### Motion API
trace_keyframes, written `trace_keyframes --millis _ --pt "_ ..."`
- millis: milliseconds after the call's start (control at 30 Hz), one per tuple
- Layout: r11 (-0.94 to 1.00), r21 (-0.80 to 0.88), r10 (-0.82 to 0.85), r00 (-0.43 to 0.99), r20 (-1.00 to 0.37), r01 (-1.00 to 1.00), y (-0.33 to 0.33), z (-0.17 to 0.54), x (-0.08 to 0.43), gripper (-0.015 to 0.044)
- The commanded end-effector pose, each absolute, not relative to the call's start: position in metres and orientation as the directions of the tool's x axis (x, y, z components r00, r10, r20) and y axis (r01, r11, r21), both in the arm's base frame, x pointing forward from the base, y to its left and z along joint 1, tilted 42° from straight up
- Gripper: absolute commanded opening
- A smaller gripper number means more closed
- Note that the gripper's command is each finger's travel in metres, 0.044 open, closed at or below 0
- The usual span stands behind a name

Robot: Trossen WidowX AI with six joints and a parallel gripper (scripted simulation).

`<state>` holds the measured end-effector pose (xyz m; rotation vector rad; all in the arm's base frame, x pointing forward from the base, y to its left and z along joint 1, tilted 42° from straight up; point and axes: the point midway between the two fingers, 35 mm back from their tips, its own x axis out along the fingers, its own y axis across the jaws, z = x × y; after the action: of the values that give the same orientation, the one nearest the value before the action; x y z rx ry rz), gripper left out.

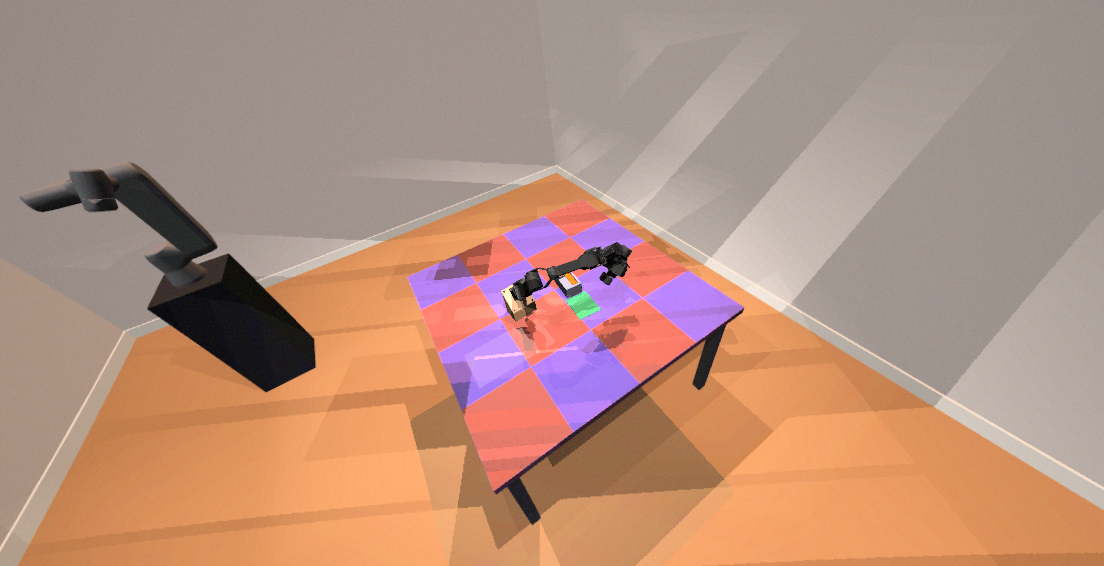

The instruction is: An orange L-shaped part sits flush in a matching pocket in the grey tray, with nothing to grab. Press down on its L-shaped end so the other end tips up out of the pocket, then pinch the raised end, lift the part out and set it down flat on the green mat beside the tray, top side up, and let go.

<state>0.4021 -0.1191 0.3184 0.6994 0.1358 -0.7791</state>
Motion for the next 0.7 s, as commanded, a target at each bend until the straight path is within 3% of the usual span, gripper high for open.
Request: trace_keyframes --millis 0,200,333,533,667 --pt "0.570 0.359 -0.538 0.666 -0.517 0.739 -0.080 0.255 0.414 0.0180" --pt "0.685 0.067 -0.465 0.506 -0.726 0.725 -0.014 0.161 0.400 0.0180" --pt "0.771 -0.193 -0.476 0.349 -0.807 0.607 0.028 0.106 0.372 0.0180" --pt "0.776 -0.598 -0.623 0.091 -0.777 0.202 0.075 0.041 0.299 0.0180" --pt "0.747 -0.656 -0.664 0.057 -0.746 0.108 0.081 0.033 0.284 0.0180"
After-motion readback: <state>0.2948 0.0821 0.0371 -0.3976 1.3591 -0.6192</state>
